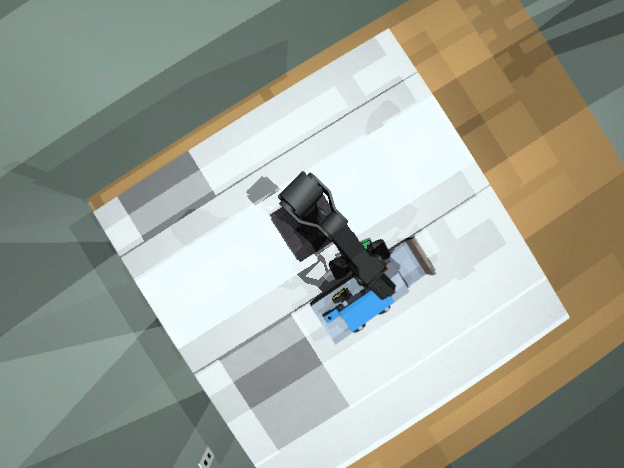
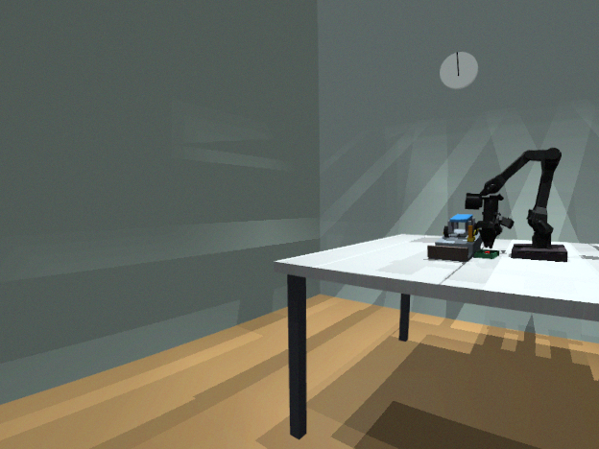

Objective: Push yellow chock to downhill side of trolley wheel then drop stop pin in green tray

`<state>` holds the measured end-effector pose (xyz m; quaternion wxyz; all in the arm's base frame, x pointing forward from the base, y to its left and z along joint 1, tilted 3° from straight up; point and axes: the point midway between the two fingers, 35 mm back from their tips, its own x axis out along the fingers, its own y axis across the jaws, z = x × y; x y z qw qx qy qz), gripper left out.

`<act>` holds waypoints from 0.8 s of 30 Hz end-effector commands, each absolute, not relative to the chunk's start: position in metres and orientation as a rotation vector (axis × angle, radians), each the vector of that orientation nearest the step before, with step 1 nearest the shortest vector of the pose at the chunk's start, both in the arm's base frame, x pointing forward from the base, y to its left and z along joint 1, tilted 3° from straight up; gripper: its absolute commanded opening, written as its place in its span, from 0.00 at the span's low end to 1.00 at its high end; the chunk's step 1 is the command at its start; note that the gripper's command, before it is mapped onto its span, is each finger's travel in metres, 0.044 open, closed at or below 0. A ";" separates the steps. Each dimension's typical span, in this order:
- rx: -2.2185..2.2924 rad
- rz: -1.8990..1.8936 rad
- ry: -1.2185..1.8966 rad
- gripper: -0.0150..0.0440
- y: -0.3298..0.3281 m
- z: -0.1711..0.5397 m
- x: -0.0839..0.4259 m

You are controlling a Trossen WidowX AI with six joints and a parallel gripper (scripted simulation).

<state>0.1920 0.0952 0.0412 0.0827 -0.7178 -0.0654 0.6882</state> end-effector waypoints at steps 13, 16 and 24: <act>-2.154 2.041 -0.212 1.00 0.092 0.089 0.189; -2.155 2.041 -0.212 1.00 0.091 0.097 0.189; -2.155 2.041 -0.212 1.00 0.091 0.120 0.189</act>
